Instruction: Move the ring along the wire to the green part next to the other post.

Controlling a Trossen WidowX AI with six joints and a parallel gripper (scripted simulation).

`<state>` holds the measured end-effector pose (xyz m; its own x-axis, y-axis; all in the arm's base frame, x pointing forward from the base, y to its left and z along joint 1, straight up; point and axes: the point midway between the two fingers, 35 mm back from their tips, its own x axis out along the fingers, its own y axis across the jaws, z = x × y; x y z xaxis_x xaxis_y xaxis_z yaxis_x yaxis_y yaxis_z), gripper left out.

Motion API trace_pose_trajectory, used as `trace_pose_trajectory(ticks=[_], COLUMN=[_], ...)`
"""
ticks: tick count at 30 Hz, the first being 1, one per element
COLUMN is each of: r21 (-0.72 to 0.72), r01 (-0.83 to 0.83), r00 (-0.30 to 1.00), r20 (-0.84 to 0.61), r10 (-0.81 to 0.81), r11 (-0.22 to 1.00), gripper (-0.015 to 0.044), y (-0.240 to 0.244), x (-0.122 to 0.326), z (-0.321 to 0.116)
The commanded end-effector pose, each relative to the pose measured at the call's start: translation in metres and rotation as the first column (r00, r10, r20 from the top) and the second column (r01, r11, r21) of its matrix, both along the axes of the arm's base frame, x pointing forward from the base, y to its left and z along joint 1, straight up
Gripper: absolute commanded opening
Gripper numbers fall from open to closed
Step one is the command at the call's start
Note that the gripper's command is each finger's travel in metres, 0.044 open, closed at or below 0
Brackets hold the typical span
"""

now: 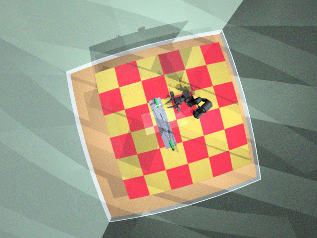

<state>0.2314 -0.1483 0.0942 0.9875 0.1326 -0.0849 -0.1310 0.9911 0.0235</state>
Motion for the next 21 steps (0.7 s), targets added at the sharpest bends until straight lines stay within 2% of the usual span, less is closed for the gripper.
trace_pose_trajectory(ticks=[1, 6, 15, 21], r21=[-0.037, -0.038, -0.038, -0.038], r01=[0.053, 0.052, 0.053, 0.053], r00=[0.999, 0.999, 0.999, 0.999], r20=[0.007, 0.005, 0.012, 0.012], r10=[-0.053, -0.052, -0.053, -0.053], r11=[0.998, 0.998, 0.998, 0.998], gripper=[0.0160, 0.0160, 0.0160, 0.0160], y=[-0.009, -0.011, -0.006, -0.006], x=[-0.011, -0.003, 0.039, 0.041], z=[-0.003, 0.002, 0.043, 0.044])
